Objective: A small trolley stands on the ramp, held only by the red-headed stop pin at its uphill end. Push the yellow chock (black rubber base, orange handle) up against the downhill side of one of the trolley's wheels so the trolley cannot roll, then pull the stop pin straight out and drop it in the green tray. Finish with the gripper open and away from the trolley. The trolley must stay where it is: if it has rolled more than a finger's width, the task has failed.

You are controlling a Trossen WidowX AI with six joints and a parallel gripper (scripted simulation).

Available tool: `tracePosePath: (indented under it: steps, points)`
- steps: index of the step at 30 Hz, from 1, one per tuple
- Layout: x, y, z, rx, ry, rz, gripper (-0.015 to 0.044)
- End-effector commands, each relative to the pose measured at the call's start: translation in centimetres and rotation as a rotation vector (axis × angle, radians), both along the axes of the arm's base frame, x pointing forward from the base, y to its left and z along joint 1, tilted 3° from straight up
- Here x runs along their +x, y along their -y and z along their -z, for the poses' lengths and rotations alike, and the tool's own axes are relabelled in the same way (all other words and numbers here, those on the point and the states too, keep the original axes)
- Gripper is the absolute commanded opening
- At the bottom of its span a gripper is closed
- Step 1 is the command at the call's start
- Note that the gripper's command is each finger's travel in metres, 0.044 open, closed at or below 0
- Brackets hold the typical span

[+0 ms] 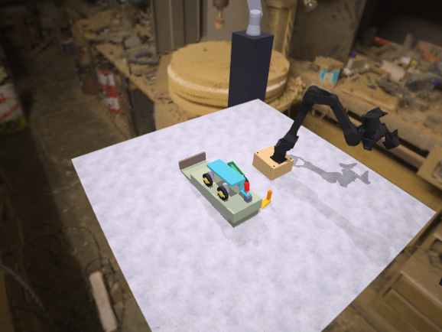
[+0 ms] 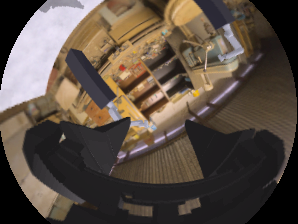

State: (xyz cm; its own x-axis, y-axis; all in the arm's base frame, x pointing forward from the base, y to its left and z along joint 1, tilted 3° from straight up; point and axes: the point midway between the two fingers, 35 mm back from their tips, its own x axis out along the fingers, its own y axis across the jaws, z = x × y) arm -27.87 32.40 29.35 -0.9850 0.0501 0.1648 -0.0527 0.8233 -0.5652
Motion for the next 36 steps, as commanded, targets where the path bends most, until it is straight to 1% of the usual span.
tracePosePath:
  steps: [1, 4, 8, 11, 17, 21, 24, 30, 36]
  points:
    - [0.1, -0.1, 0.0, -0.005, 0.0, 0.006, 0.0374]
    - [2.3, -1.9, -0.1, -0.08, -0.009, 0.086, 0.0295]
    - [5.1, -4.7, 0.8, -0.232, -0.005, 0.206, 0.019]
    - [7.5, -6.5, 1.6, -0.351, -0.01, 0.297, 0.019]
    - [14.2, -9.9, 3.8, -0.653, -0.054, 0.514, 0.019]
    - [18.1, -11.1, 5.1, -0.81, -0.095, 0.635, 0.019]
    - [21.9, -11.7, 6.7, -0.953, -0.139, 0.76, 0.019]
    - [29.5, -11.3, 10.0, -1.232, -0.254, 1.01, 0.019]
    - [36.3, -8.7, 12.8, -1.474, -0.396, 1.225, 0.019]
